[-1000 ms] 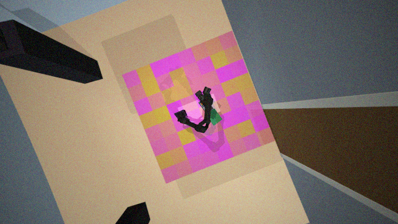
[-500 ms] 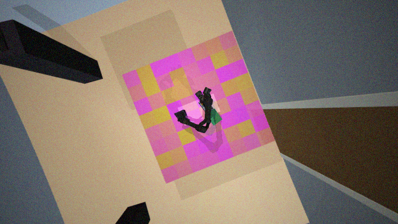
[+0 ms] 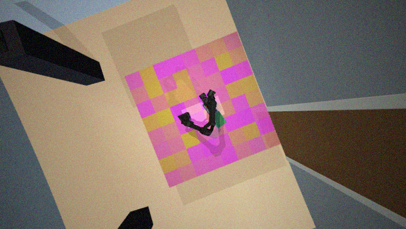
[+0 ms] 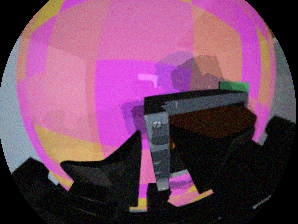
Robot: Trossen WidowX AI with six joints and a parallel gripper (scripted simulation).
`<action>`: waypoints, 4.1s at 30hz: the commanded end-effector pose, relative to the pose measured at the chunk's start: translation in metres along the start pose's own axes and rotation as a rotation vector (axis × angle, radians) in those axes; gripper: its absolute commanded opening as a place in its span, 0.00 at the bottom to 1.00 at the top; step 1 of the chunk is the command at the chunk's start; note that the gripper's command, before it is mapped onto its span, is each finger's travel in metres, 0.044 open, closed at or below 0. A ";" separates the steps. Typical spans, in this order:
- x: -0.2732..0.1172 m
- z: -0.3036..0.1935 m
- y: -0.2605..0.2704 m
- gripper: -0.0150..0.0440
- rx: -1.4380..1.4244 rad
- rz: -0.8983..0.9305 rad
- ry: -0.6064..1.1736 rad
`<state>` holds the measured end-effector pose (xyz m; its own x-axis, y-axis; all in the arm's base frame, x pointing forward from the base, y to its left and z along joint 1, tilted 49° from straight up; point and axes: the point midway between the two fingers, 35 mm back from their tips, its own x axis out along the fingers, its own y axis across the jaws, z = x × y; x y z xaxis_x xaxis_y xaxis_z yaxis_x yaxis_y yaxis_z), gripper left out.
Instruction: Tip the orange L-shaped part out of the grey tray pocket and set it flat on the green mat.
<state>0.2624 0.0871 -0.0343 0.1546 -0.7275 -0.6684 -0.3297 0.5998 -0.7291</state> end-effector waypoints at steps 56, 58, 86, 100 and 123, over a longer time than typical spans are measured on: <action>-0.103 0.002 0.000 0.56 -0.006 0.001 -0.009; -0.103 0.002 0.000 0.56 -0.006 0.001 -0.009; -0.106 0.011 -0.076 0.73 1.568 -0.011 0.002; -0.076 0.011 -0.077 0.73 1.569 -0.012 0.001; -0.041 0.012 -0.077 0.73 1.569 -0.012 0.000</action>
<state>0.2917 0.0788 0.0504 0.1492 -0.7319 -0.6649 0.9332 0.3265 -0.1501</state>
